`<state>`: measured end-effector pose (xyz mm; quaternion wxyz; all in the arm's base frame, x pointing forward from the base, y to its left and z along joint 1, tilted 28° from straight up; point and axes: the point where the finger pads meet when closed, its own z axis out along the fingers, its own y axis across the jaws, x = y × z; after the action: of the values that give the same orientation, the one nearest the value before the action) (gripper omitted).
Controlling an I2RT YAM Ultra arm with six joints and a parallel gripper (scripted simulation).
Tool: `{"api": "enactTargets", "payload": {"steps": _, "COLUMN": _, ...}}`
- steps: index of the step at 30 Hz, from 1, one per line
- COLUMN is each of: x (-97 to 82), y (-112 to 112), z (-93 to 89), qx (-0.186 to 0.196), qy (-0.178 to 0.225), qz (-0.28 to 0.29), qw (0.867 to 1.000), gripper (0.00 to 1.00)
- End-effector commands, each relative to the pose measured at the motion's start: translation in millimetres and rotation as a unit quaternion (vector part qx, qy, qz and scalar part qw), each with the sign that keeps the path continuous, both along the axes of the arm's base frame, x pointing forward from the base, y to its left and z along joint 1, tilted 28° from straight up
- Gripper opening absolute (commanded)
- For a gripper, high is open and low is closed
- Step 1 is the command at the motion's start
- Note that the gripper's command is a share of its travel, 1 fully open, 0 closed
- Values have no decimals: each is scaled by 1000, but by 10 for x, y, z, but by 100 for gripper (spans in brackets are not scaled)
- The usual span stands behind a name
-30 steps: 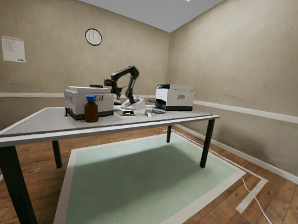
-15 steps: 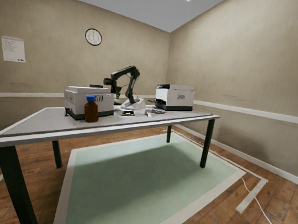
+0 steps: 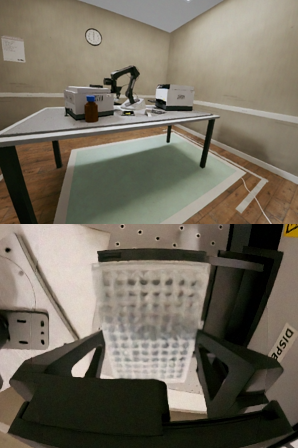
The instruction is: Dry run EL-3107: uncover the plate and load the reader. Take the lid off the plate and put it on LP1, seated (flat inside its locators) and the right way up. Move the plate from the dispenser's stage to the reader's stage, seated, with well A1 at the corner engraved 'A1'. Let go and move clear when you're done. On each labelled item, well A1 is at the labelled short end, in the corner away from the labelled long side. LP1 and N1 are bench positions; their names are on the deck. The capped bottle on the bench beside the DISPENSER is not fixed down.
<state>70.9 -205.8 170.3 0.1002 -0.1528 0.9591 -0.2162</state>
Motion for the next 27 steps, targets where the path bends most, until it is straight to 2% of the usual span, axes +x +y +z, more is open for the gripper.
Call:
{"api": "enactTargets", "payload": {"steps": 1, "x": 5, "y": -33, "z": 236, "qx": -37, "qy": -16, "qz": -7, "qw": 999, "gripper": 86}}
{"api": "enactTargets", "payload": {"steps": 8, "x": -25, "y": 11, "z": 269, "qx": -30, "qy": -12, "qz": -11, "qw": 999, "gripper": 86}}
{"api": "enactTargets", "payload": {"steps": 12, "x": -40, "y": 11, "z": 251, "qx": -11, "qy": -5, "qz": -5, "qw": 1000, "gripper": 86}}
{"api": "enactTargets", "payload": {"steps": 20, "x": -60, "y": 99, "z": 334, "qx": -9, "qy": -6, "qz": 3, "qw": 1000, "gripper": 86}}
{"api": "enactTargets", "payload": {"steps": 27, "x": -72, "y": 150, "z": 458, "qx": -23, "qy": -10, "qz": 5, "qw": 1000, "gripper": 86}}
